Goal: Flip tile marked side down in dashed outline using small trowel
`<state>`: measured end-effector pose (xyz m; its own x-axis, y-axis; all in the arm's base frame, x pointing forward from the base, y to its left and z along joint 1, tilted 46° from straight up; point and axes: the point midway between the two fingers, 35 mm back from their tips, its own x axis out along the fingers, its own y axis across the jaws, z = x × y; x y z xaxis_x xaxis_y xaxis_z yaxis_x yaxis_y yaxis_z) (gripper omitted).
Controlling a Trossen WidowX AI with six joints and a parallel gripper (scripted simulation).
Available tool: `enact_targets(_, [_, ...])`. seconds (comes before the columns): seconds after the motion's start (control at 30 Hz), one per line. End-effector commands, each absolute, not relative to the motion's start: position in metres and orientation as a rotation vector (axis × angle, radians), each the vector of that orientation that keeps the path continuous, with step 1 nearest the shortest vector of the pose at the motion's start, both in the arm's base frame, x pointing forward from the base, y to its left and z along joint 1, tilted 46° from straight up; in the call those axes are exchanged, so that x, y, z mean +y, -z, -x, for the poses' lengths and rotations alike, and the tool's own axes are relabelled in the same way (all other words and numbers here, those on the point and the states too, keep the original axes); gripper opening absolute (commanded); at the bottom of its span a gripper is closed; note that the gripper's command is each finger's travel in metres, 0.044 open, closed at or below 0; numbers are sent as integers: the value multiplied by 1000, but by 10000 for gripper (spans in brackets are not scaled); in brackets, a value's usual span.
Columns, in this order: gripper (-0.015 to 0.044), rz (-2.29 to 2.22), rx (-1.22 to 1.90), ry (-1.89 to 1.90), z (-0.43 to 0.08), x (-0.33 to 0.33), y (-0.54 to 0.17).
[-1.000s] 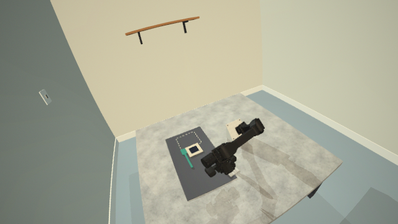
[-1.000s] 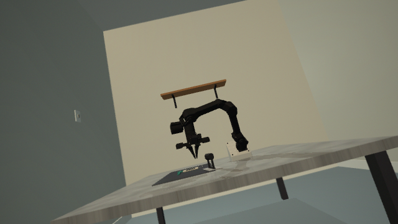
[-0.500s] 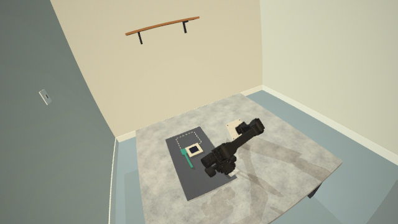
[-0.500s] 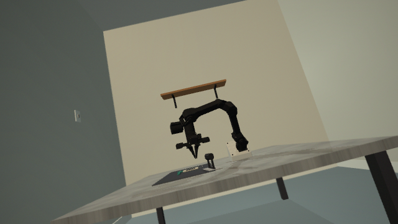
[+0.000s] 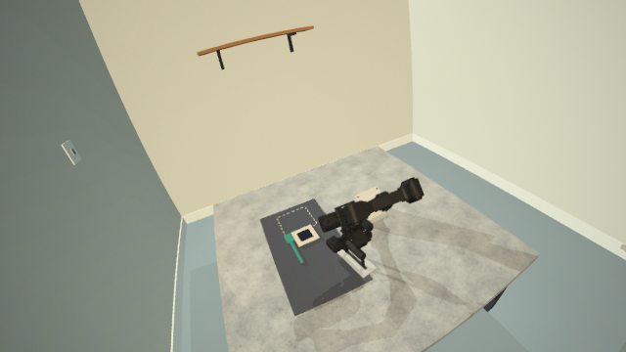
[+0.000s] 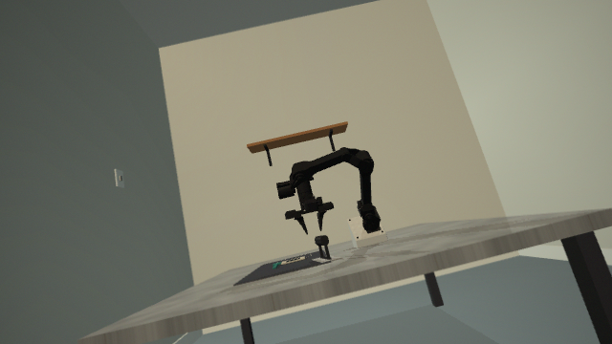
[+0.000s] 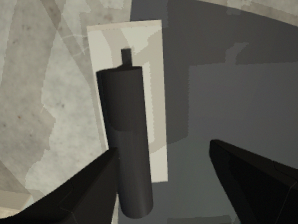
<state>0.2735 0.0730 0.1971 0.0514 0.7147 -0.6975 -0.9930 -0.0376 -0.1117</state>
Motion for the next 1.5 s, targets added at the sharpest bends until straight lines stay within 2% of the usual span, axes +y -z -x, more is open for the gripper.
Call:
enact_targets(0.0, [270, 695, 493, -1486, -249, 61, -185])
enact_targets(1.2, [270, 699, 494, -1484, -252, 92, -153])
enact_targets(1.37, [139, 699, 494, -1484, -252, 92, -153])
enact_targets(1.47, [130, 699, 494, -1484, -252, 92, -153])
